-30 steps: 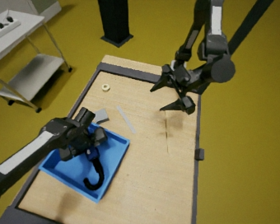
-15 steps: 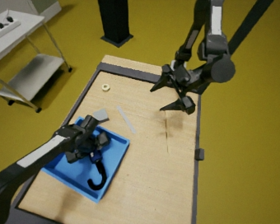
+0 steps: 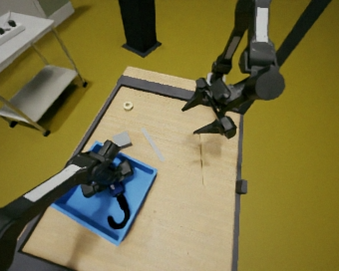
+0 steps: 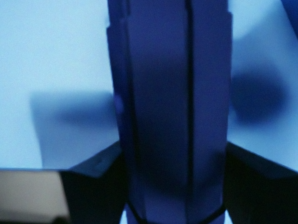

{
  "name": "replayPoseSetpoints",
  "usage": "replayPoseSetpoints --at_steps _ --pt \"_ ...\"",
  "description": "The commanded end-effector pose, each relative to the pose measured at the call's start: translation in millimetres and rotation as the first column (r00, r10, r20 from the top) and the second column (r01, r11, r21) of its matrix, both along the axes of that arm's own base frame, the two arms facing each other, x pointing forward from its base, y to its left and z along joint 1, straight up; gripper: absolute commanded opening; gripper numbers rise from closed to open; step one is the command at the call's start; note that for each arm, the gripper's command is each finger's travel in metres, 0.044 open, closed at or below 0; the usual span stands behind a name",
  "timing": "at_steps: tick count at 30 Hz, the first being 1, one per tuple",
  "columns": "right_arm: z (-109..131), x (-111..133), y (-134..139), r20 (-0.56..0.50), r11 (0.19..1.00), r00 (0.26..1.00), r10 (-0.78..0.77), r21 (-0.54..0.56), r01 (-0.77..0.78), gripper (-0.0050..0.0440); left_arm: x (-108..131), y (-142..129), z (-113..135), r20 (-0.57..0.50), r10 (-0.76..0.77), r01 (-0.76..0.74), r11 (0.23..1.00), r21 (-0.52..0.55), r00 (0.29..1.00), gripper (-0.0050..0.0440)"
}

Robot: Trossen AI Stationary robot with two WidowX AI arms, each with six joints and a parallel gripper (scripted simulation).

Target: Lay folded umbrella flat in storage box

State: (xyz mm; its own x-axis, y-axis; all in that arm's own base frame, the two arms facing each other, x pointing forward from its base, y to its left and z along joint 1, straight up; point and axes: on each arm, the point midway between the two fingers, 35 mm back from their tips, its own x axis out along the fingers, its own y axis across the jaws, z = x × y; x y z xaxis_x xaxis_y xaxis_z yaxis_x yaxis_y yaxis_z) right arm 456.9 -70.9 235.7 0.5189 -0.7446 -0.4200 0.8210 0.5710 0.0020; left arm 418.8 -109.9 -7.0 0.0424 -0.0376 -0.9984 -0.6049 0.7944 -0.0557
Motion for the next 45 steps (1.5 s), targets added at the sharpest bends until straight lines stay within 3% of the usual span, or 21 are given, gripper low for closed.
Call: replayPoseSetpoints --at_steps 1,11,13,19,23,28,33,38,45 --pt "11 -1 0 0.028 1.000 1.000 -0.001 0.003 0.001 0.0400 6 -1 15 0.039 0.001 0.000 1.000 -0.010 0.999 0.0072" --pt "11 -1 0 0.028 1.000 1.000 -0.001 0.003 0.001 0.0400 6 -1 15 0.039 0.001 0.000 1.000 -0.010 0.999 0.0312" --pt "11 -1 0 0.028 1.000 1.000 -0.001 0.003 0.001 0.0400 6 -1 15 0.039 0.001 0.000 1.000 -0.010 0.999 0.0312" --pt "11 -1 0 0.028 1.000 1.000 -0.001 0.003 0.001 0.0400 6 -1 15 0.039 0.001 0.000 1.000 -0.010 0.999 0.0440" --pt "11 -1 0 0.028 1.000 1.000 -0.001 0.003 0.001 0.0400 6 -1 15 0.039 0.001 0.000 1.000 -0.010 0.999 0.0440" --pt "11 -1 0 0.028 1.000 1.000 -0.001 0.003 0.001 0.0400 9 -1 38 0.064 0.001 0.000 1.000 -0.016 0.998 0.0440" --pt "11 -1 0 0.028 1.000 1.000 -0.001 0.003 0.001 0.0400 8 0 35 0.050 0.000 0.000 1.000 -0.012 0.999 0.0422" --pt "11 -1 0 0.028 1.000 1.000 -0.001 0.003 0.001 0.0400 6 1 71 0.065 0.000 0.001 1.000 -0.015 0.998 0.0422" --pt "11 -1 0 0.028 1.000 1.000 -0.001 0.003 0.001 0.0400 -1 5 142 0.064 0.000 0.001 1.000 -0.015 0.998 0.0422"
